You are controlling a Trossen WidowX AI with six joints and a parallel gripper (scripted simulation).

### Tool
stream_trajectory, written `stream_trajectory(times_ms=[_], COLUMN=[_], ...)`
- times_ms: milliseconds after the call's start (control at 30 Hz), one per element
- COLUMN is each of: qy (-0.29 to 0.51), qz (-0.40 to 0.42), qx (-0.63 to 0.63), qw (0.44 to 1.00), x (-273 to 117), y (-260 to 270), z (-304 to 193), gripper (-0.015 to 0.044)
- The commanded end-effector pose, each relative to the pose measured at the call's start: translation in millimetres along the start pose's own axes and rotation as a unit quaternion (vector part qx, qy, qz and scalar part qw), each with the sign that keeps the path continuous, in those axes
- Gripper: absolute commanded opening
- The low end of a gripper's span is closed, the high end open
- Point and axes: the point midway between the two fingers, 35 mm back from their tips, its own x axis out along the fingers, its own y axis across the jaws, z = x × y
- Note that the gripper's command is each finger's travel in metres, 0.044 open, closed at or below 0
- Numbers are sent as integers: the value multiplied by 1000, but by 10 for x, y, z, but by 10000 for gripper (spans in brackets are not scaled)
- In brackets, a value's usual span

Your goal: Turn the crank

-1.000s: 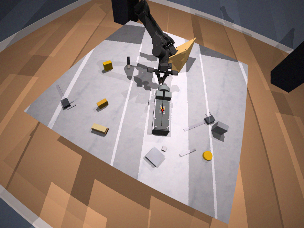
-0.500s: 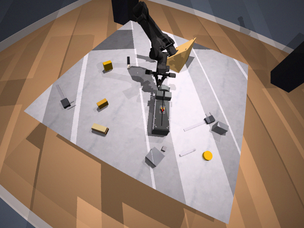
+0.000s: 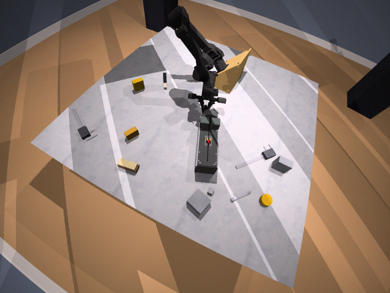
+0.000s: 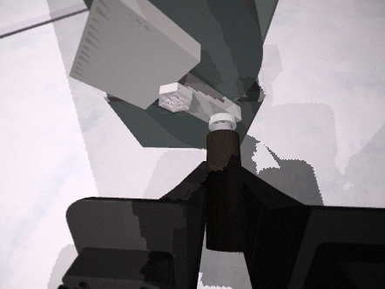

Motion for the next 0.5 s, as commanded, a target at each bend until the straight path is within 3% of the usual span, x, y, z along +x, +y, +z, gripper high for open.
stream_trajectory(times_ms=[0,467], qy=[2,2], qz=[3,3], qx=[0,0], qw=[1000,1000], x=[48,79], y=[60,256], z=[-49,-75], gripper=[0,0])
